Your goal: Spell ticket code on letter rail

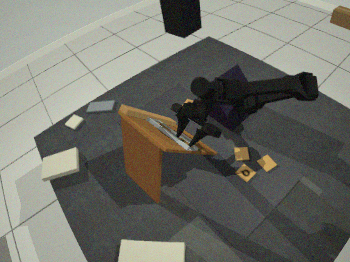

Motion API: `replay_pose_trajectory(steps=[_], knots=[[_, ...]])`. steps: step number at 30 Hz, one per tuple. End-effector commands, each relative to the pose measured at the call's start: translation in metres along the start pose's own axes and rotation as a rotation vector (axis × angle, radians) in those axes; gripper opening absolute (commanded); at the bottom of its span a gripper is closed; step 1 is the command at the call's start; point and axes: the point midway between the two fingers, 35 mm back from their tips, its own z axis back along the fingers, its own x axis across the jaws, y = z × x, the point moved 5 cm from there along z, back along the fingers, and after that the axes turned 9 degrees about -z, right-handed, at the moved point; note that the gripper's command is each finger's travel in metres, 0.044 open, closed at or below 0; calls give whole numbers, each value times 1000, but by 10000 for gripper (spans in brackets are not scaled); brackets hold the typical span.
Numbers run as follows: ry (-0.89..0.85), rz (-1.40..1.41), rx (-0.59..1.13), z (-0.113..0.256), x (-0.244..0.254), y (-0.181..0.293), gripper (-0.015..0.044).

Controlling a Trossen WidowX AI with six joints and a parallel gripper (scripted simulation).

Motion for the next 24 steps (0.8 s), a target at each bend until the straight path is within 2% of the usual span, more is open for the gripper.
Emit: replay_pose_trajectory(steps=[1, 24], knots=[[-2, -3, 5, -1, -4, 0, 0], [-1, -3, 5, -1, -16, -2, 0]])
